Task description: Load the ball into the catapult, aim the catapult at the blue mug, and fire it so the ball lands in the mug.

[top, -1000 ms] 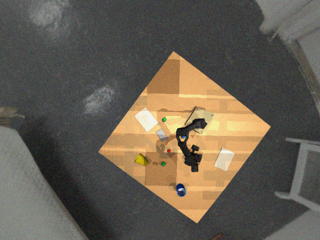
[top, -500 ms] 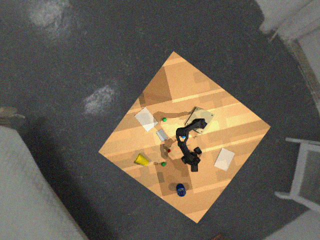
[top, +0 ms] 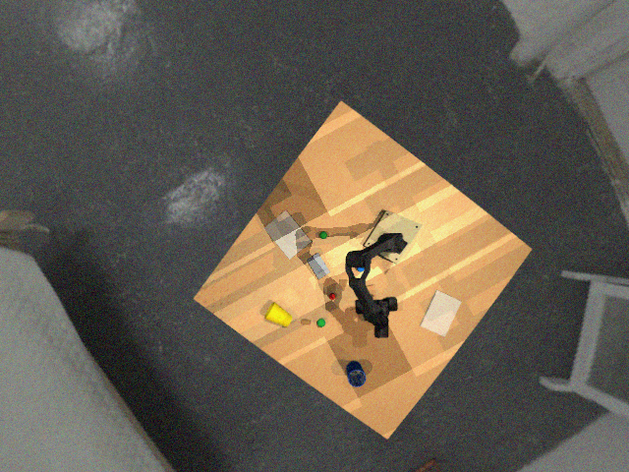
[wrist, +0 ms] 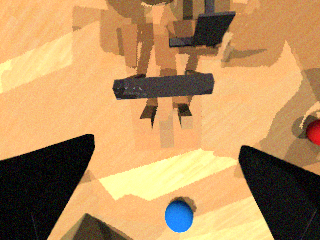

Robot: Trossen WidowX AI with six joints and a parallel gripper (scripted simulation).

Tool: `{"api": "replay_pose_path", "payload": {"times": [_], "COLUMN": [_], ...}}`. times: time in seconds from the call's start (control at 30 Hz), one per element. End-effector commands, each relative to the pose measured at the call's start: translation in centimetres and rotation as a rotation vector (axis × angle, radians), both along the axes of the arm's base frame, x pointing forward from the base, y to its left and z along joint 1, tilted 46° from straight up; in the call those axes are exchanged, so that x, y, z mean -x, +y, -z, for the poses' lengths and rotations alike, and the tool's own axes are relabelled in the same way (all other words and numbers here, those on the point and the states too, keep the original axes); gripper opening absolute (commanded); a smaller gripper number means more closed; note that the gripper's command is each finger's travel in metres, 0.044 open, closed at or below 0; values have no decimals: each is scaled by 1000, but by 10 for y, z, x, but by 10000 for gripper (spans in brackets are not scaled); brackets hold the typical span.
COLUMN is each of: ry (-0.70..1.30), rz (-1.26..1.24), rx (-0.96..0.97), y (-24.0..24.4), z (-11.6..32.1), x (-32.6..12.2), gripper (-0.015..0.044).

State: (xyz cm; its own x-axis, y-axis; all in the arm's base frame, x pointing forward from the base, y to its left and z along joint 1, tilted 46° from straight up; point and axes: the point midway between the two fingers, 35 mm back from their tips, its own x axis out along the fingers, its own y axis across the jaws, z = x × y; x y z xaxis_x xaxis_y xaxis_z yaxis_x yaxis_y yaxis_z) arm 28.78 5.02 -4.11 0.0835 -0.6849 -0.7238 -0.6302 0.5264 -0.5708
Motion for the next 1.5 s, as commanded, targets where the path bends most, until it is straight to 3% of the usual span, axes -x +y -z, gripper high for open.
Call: {"api": "replay_pose_path", "payload": {"times": [0.0, 1.47], "ry": [-112, -1153], "rz": [115, 1213], "rx": [-14, -159], "y": [-1, -8], "z": [1, 10], "x": [-1, -6], "gripper": [440, 440]}}
